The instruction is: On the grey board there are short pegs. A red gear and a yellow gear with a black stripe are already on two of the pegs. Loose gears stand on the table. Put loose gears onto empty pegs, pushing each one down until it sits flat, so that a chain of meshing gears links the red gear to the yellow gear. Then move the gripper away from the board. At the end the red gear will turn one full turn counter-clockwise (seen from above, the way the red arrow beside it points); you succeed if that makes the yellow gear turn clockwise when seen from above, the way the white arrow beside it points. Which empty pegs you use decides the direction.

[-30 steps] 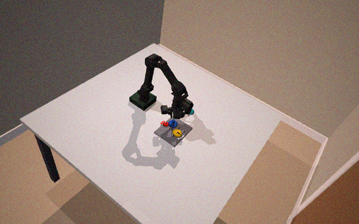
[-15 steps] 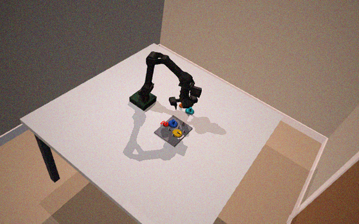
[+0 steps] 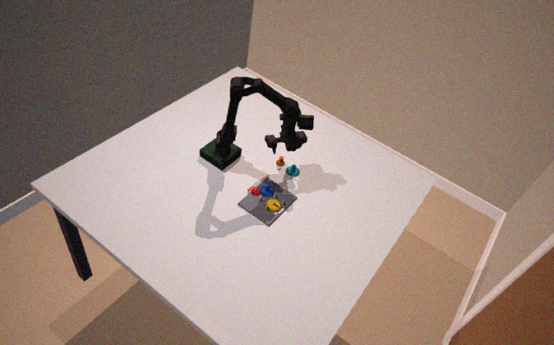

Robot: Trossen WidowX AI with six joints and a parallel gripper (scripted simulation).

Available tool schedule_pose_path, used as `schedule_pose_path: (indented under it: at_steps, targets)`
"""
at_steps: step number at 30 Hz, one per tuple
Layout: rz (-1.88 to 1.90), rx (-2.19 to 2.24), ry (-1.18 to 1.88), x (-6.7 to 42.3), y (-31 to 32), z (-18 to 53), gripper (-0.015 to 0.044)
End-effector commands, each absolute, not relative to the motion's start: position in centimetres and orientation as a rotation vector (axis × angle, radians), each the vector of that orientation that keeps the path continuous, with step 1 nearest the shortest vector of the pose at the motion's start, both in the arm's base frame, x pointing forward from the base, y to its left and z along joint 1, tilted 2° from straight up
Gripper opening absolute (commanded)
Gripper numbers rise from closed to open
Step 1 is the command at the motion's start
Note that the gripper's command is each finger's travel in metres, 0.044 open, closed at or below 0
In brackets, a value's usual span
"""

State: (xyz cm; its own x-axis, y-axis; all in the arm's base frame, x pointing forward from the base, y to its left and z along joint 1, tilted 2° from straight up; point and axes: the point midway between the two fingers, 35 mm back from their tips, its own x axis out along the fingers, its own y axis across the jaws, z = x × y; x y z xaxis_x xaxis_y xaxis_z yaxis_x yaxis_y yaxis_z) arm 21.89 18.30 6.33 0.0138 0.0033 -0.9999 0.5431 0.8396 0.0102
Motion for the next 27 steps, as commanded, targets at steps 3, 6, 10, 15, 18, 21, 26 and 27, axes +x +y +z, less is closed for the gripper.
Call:
schedule_pose_path:
  at_steps: [3,6,10,15,18,21,26,27]
  targets:
    - [-0.456,0.45,1.519,21.6,18.2,4.4,0.044]
    - [-0.456,0.45,1.519,21.6,18.2,4.4,0.044]
    - [-0.456,0.45,1.519,21.6,18.2,3.8,0.044]
    - [-0.456,0.45,1.519,21.7,18.2,3.0,0.044]
    - [-0.456,0.45,1.519,21.7,18.2,2.5,0.044]
    - [-0.456,0.45,1.519,21.7,18.1,2.0,0.044]
    - [-0.456,0.45,1.519,21.7,18.1,1.7,0.044]
    - [-0.456,0.45,1.519,21.7,18.1,1.7,0.044]
